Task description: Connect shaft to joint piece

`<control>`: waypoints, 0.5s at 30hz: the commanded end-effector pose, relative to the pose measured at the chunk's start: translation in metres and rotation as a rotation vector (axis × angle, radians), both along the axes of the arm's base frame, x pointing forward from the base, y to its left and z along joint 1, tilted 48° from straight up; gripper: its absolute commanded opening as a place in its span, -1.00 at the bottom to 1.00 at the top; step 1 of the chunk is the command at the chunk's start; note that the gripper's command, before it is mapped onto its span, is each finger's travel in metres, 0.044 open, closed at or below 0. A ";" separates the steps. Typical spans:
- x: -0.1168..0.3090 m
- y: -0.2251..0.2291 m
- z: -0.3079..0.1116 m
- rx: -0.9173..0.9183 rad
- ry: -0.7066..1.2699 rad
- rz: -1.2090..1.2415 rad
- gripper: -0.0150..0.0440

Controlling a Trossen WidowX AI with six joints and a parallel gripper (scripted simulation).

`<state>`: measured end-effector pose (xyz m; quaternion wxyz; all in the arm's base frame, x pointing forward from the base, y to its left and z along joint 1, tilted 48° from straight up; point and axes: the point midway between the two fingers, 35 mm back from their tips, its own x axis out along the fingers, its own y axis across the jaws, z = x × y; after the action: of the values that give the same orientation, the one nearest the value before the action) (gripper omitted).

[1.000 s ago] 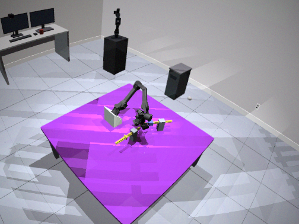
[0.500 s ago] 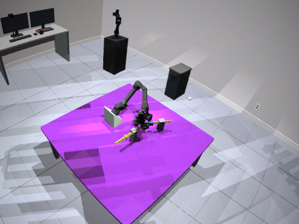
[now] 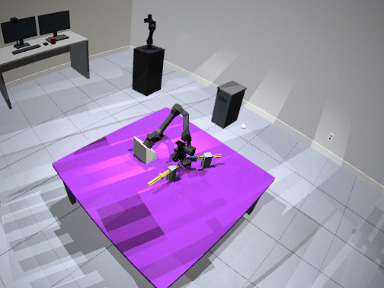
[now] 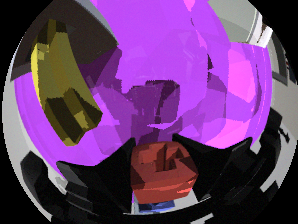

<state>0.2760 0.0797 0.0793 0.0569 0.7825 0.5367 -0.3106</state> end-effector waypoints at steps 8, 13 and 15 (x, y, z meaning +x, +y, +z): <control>0.000 0.000 0.000 0.000 0.000 0.000 0.01; 0.000 0.000 0.000 0.000 0.000 0.000 -0.26; 0.000 0.000 0.000 0.000 0.000 0.000 -0.44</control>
<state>0.2760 0.0797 0.0793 0.0569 0.7825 0.5367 -0.3106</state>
